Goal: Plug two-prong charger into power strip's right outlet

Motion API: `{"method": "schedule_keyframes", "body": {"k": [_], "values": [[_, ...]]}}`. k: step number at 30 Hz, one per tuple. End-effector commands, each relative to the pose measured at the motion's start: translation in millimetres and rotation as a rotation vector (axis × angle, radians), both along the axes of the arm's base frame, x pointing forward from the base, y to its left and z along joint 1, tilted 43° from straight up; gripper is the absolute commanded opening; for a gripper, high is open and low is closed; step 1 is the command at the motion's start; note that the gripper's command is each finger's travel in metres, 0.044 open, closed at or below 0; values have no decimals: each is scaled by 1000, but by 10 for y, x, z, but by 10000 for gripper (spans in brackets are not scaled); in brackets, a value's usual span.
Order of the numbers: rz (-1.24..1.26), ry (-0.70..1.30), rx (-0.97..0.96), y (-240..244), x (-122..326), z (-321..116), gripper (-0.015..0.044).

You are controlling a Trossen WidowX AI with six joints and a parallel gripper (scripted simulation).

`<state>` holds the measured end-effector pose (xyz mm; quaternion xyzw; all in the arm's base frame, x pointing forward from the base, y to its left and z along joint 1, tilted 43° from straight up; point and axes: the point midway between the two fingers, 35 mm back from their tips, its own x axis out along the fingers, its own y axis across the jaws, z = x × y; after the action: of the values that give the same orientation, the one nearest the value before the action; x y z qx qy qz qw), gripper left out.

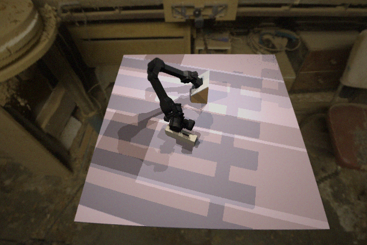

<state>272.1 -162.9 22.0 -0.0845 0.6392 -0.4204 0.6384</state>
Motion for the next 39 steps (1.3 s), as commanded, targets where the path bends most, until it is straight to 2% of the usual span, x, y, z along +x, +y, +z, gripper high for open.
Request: {"method": "schedule_keyframes", "body": {"k": [1,39], "values": [[3,-24,-7,-33,85,32,0],[3,-25,-7,-58,192,90,0]]}}
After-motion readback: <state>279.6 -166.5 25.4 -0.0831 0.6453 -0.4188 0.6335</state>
